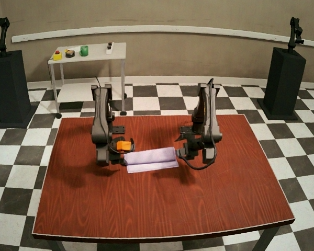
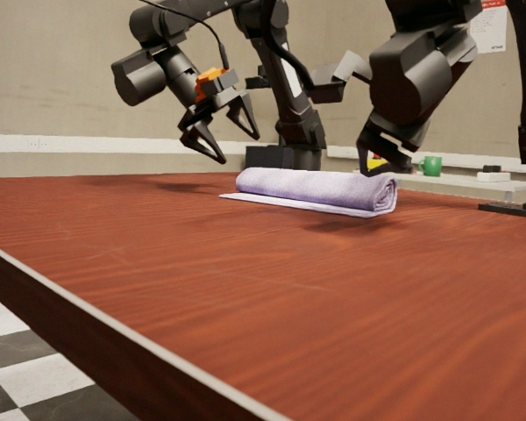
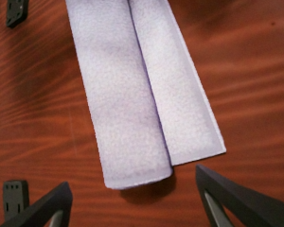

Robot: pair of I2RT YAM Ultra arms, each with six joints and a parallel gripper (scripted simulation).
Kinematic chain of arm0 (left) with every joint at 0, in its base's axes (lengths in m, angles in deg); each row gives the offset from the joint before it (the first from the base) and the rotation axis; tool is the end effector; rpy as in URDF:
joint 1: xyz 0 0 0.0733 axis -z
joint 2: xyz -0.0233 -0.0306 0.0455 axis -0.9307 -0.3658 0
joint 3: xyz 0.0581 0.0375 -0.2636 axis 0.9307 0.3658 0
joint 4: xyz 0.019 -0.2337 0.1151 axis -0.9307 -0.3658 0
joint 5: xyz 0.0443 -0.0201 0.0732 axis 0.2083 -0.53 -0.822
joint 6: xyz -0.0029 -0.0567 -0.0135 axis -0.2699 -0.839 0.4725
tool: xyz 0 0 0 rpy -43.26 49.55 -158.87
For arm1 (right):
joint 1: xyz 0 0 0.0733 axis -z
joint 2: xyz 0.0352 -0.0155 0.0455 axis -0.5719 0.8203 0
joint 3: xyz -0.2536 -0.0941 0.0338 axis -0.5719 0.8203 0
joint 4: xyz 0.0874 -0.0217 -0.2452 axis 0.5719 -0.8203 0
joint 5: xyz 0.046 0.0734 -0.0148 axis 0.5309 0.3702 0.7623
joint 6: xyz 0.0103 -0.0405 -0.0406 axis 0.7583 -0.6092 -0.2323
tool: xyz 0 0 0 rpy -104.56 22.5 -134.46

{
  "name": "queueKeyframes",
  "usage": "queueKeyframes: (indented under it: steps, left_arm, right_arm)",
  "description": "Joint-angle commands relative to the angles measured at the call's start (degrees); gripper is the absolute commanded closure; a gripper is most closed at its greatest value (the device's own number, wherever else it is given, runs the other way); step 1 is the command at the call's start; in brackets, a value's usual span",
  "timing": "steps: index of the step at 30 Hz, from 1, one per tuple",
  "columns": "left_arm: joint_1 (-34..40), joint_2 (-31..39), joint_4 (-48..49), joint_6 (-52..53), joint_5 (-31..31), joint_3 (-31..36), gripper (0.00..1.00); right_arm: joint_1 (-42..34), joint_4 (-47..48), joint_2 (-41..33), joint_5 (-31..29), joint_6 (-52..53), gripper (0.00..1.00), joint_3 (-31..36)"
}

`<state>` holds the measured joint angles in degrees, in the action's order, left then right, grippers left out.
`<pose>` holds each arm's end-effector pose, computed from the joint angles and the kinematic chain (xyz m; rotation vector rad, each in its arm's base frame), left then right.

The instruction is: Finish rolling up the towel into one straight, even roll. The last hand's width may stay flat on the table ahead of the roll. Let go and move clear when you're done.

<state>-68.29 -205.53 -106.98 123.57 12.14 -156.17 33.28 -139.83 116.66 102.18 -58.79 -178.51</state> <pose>0.3269 -0.0307 0.1708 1.3570 2.4152 -1.4039 0.3609 0.0342 0.1815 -1.8667 2.2158 1.1272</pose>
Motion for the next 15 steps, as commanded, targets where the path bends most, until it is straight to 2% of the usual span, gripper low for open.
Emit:
queueKeyframes:
  steps: [1, 7, 14, 15]
  left_arm:
    - [-0.7, 4.2, -0.1, 0.5, -1.1, 1.8, 0.15]
    - [-1.7, 13.9, 3.1, -0.3, -5.2, 7.6, 0.15]
    - [-3.6, 29.5, 5.9, -0.3, -11.6, 14.8, 0.15]
    - [-3.6, 29.5, 5.9, -0.3, -11.6, 14.8, 0.15]
  right_arm:
    - [0.8, 0.0, -2.4, -0.5, -1.4, 0.15, -0.9]
    - [1.8, 0.0, -6.5, -2.7, -5.1, 0.15, 0.4]
    - [3.9, 0.0, -12.9, -5.4, -11.3, 0.15, 2.3]
    - [3.9, 0.0, -12.9, -5.4, -11.3, 0.15, 2.3]
